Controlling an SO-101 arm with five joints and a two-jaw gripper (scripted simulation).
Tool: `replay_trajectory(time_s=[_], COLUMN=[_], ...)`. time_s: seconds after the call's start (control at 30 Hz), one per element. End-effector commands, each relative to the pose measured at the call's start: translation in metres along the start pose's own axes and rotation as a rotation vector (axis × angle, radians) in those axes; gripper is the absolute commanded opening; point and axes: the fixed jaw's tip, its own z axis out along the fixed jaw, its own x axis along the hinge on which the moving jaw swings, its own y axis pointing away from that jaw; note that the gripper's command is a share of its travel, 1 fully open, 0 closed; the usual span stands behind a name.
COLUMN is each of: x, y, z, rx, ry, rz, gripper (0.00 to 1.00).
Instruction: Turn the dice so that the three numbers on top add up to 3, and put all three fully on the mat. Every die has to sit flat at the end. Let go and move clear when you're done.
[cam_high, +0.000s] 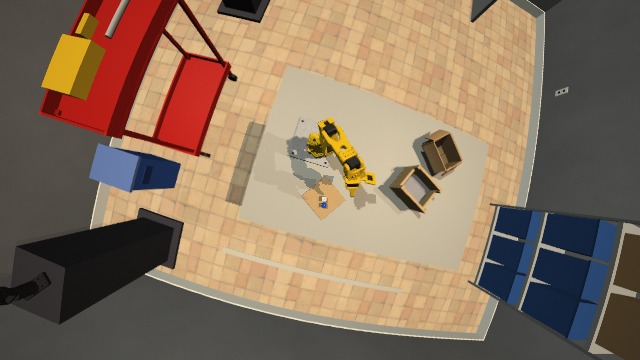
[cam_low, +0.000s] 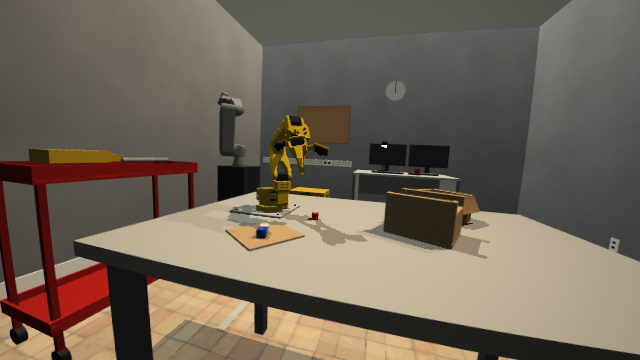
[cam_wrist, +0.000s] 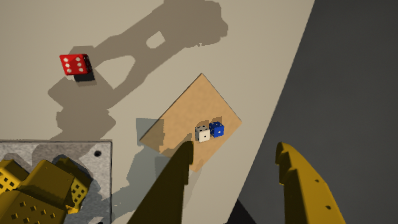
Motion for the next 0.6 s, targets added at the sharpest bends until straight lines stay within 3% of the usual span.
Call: replay_trajectory(time_s=[0.0, 0.13, 0.57], x=[-0.007, -0.01, -0.023], y=[0.01, 0.015, 0.048], z=[0.0, 0.001, 0.005], rx=[0.01, 0.006, 0.013], ry=[-0.039, -0.051, -0.148], rz=[-0.205, -0.303, -0.957], gripper=[0.28, 0.28, 0.28])
